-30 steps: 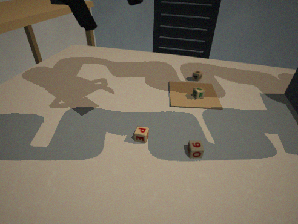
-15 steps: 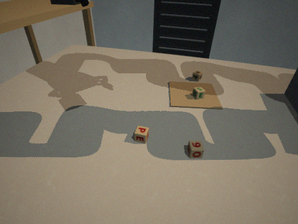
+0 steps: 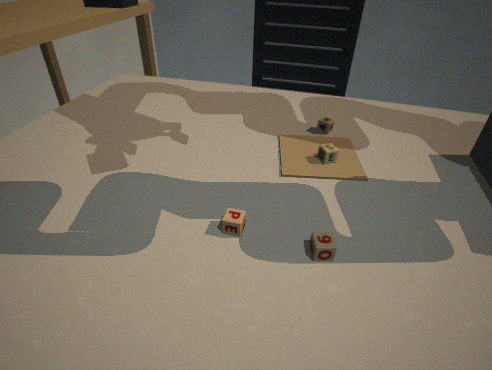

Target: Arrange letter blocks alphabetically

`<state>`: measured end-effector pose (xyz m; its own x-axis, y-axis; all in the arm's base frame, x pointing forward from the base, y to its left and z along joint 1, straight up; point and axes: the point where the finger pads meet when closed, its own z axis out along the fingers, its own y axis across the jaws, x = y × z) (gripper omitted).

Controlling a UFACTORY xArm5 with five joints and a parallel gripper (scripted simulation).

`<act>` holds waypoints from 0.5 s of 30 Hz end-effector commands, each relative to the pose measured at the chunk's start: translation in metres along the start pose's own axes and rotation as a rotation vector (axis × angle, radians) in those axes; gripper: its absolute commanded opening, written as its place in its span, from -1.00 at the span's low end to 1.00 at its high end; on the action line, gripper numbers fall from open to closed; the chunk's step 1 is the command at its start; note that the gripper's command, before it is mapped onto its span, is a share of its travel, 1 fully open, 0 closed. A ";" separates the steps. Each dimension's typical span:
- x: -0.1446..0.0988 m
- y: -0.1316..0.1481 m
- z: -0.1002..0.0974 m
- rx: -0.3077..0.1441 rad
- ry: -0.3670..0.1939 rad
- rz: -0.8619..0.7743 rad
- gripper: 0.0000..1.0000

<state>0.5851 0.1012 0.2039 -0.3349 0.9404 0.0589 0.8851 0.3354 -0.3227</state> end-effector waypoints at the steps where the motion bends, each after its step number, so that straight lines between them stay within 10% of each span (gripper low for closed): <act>1: -0.003 -0.006 -0.008 -0.040 -0.003 0.086 1.00; 15: -0.015 -0.034 -0.025 -0.092 0.011 0.406 1.00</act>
<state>0.5732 0.0833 0.2284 -0.0532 0.9982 -0.0276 0.9565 0.0430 -0.2887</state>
